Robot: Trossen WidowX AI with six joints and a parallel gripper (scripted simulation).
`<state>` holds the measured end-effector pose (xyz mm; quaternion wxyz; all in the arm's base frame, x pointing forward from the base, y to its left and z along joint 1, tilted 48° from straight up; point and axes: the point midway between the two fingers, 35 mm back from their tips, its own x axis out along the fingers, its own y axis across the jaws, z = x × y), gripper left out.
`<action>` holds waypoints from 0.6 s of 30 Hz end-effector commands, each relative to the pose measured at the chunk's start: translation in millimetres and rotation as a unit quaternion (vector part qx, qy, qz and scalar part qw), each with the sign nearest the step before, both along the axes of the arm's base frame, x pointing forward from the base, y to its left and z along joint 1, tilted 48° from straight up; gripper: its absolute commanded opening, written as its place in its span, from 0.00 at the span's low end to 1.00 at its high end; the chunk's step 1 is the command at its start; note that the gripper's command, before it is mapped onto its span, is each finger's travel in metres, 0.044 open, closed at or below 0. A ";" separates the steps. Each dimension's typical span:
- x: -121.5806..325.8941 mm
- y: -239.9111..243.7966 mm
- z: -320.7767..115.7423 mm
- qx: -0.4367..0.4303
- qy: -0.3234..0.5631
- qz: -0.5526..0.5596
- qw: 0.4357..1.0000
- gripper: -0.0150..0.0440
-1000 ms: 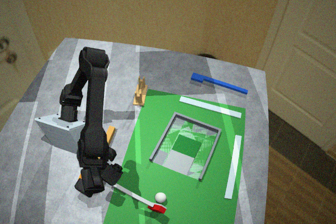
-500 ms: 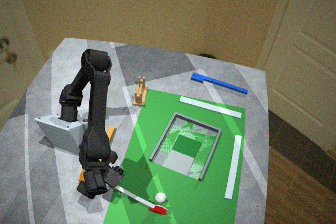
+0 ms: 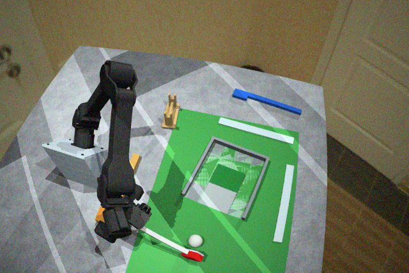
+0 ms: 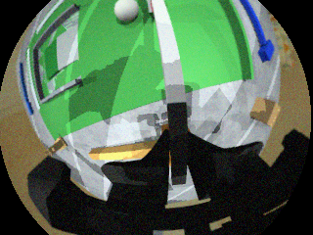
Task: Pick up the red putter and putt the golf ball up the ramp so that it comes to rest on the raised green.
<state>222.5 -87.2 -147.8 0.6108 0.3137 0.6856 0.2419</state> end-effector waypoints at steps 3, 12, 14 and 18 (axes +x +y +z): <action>-0.6 -8.3 -7.7 -0.001 -0.002 -0.003 1.000 0.25; -3.8 -20.1 -22.7 -0.001 -0.003 -0.006 1.000 0.25; -3.8 -20.1 -22.7 -0.001 -0.003 -0.006 1.000 0.25; -4.9 -15.8 -20.1 0.002 0.000 -0.006 1.000 0.25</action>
